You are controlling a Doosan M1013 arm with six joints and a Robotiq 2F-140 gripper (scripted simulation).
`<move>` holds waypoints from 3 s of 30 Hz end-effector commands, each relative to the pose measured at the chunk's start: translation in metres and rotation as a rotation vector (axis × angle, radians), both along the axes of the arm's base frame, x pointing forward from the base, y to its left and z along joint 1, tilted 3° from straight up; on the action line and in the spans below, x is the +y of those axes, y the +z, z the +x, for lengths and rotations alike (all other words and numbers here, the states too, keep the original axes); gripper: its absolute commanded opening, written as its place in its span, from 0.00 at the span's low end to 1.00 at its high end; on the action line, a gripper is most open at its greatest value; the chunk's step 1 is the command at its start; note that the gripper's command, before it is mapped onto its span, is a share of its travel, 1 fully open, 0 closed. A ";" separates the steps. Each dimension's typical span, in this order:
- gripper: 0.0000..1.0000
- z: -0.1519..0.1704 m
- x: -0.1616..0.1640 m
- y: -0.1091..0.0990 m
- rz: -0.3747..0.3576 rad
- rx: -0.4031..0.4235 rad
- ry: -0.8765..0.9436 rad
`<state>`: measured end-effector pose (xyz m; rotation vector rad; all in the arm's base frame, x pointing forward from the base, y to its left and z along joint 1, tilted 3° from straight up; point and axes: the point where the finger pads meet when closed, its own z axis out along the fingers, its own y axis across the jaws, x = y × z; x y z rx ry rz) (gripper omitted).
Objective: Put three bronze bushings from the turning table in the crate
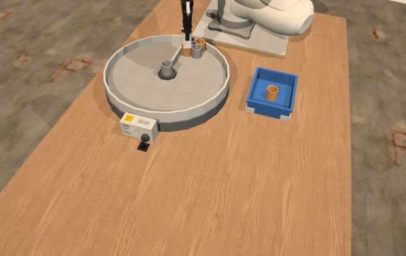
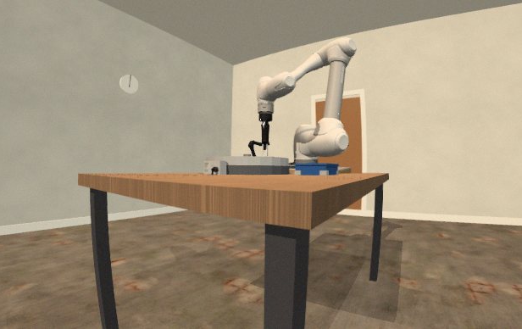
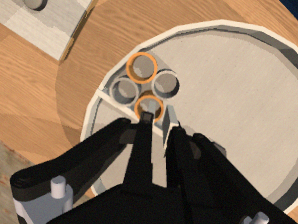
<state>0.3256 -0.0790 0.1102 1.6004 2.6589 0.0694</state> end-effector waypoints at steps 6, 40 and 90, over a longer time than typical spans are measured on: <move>0.10 0.000 0.000 0.000 0.000 0.000 0.000; 0.10 0.001 0.000 -0.016 0.000 0.000 0.000; 0.00 0.001 0.000 -0.016 0.000 0.000 0.000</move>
